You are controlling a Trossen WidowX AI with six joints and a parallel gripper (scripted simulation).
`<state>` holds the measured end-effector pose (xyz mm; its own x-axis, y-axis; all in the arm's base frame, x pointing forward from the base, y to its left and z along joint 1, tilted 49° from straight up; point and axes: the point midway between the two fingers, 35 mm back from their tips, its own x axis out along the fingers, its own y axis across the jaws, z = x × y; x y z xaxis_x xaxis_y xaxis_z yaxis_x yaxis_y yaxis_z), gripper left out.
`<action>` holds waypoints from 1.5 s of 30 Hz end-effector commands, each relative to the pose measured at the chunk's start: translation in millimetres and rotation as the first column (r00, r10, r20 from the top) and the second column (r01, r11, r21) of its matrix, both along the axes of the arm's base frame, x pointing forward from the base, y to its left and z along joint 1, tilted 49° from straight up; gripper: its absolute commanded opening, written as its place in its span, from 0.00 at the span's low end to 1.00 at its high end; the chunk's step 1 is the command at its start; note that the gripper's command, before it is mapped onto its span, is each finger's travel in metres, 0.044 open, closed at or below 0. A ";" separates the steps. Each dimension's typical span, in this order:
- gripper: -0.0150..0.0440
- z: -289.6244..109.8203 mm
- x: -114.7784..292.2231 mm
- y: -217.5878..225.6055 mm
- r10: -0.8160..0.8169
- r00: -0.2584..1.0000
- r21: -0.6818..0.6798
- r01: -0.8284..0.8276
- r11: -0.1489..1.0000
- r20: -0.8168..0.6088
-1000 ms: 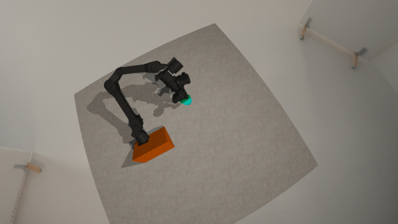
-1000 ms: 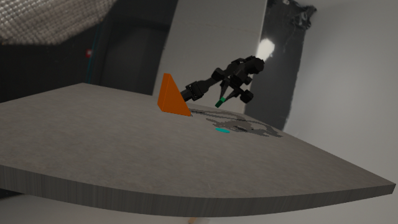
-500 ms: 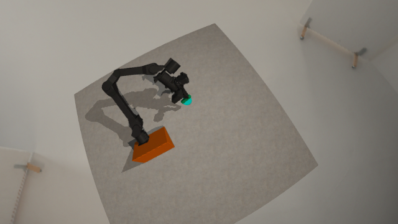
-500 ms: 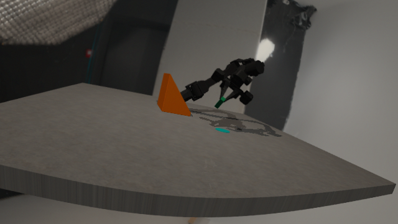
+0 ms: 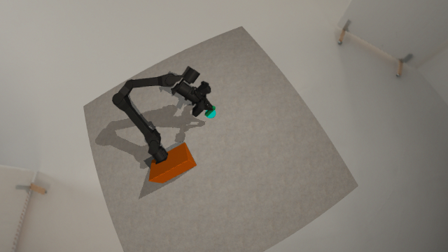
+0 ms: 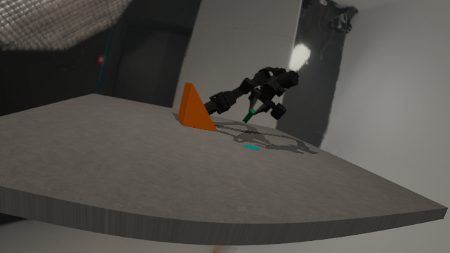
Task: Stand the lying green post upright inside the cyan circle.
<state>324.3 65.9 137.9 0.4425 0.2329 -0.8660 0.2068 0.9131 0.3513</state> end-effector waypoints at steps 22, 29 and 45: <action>0.29 5.5 0.1 0.4 -0.106 0.984 -0.011 0.108 0.994 0.144; 0.29 7.3 -0.2 0.6 -0.133 0.974 -0.005 0.137 0.991 0.182; 0.29 12.1 -1.7 0.8 -0.199 0.943 0.022 0.200 0.979 0.268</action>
<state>323.0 67.3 147.6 0.6726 0.1235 -0.7296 0.2764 0.8727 0.4025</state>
